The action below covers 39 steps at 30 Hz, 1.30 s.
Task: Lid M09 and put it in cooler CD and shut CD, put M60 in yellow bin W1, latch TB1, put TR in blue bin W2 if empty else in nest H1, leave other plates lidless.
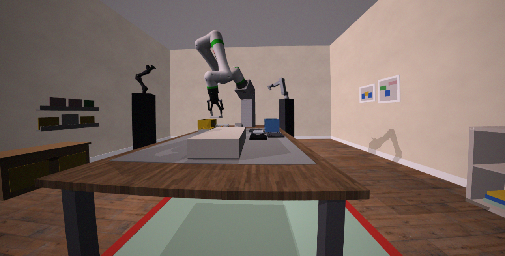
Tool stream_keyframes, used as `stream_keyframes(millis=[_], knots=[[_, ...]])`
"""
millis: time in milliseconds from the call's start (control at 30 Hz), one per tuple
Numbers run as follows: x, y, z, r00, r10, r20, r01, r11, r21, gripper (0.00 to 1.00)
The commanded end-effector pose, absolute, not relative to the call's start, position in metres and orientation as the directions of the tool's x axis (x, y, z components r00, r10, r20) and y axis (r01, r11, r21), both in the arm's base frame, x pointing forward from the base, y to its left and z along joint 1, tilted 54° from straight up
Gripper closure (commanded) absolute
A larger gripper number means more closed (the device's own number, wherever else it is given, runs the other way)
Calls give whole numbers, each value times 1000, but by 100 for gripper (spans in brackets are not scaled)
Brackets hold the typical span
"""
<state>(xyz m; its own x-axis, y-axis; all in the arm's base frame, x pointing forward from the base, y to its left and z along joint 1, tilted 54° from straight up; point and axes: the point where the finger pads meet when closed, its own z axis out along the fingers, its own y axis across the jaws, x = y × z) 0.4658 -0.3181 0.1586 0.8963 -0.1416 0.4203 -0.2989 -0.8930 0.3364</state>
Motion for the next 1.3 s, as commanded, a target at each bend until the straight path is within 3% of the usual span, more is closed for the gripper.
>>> stream_keyframes(millis=[0,1267], knots=[[459,-326,157,896,-141,420,-298,-893,336,100],[402,-395,144,896,-141,420,-298,-893,336,100]])
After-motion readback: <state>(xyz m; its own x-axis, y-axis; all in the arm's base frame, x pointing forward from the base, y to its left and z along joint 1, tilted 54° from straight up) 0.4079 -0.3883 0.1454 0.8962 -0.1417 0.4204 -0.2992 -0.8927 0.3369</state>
